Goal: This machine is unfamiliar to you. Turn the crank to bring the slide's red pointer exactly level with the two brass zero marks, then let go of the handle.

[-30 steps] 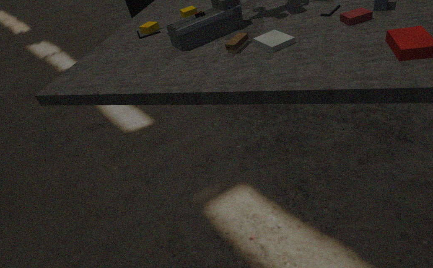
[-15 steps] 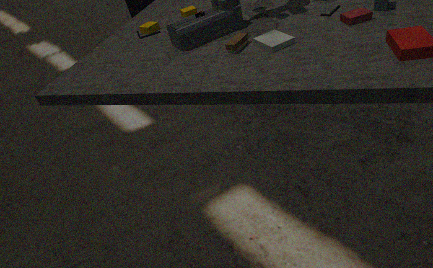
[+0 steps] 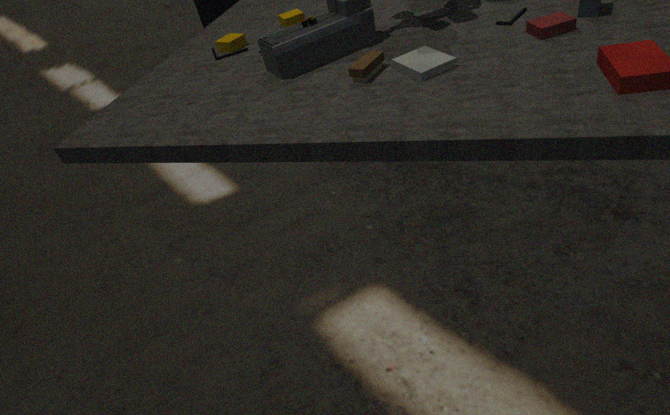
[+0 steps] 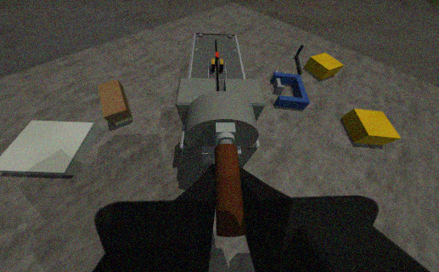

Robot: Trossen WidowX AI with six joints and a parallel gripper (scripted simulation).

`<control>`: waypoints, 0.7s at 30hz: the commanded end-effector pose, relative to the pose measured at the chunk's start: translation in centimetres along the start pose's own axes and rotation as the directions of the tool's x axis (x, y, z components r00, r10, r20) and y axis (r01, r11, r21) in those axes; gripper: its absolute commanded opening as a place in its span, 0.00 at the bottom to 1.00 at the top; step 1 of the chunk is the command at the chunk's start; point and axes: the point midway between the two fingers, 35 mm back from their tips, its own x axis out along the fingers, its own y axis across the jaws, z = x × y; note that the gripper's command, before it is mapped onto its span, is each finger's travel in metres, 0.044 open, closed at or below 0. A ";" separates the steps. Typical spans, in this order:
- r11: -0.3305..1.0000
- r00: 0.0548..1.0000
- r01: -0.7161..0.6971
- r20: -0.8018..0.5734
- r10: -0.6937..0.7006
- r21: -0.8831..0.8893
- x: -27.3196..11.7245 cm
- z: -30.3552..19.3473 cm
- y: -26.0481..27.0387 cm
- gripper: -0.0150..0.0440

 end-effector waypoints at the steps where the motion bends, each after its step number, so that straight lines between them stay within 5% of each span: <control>1: 1.000 1.000 -0.019 -0.003 0.019 0.002 0.0 0.0 0.9 0.25; 21: 1.000 1.000 -0.019 -0.003 0.019 0.003 0.5 -0.5 2.1 0.25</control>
